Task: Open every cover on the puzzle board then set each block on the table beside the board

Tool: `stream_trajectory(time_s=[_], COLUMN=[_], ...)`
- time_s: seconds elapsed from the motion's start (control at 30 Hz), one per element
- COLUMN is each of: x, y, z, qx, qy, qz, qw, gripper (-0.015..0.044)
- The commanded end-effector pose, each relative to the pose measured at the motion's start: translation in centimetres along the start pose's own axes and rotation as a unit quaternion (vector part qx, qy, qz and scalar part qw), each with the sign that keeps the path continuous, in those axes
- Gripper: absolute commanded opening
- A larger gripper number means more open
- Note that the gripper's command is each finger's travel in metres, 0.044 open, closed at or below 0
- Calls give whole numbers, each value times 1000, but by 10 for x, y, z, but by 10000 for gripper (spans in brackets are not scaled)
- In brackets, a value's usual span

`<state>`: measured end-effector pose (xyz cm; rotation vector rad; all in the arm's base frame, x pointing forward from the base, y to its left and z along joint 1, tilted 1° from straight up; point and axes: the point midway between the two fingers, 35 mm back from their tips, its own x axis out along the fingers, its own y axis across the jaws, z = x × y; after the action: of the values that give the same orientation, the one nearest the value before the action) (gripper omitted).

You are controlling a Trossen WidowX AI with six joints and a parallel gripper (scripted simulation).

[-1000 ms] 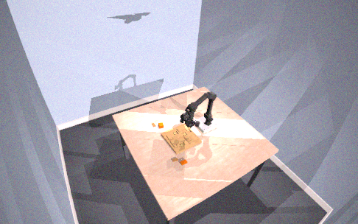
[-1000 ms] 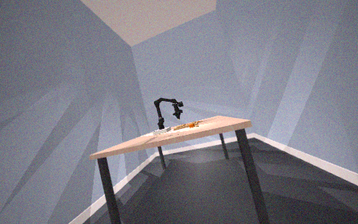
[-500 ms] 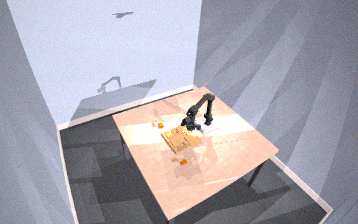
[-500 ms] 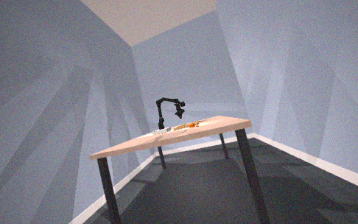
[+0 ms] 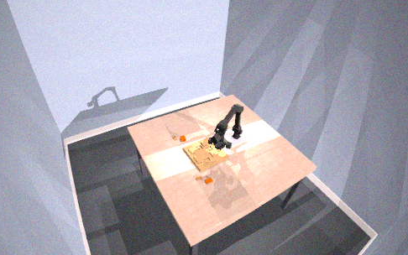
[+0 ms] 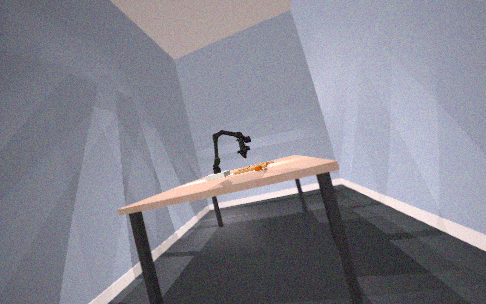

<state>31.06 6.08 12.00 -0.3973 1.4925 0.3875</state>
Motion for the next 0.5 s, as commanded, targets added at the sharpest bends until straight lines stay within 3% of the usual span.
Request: stream_trajectory(time_s=[0.0, 0.47], x=[0, 2], y=[10, 53], z=[11, 43], qx=[2, 2], qy=[0, -1], qz=[-1, 1], qw=[1000, 1000], gripper=[80, 80])
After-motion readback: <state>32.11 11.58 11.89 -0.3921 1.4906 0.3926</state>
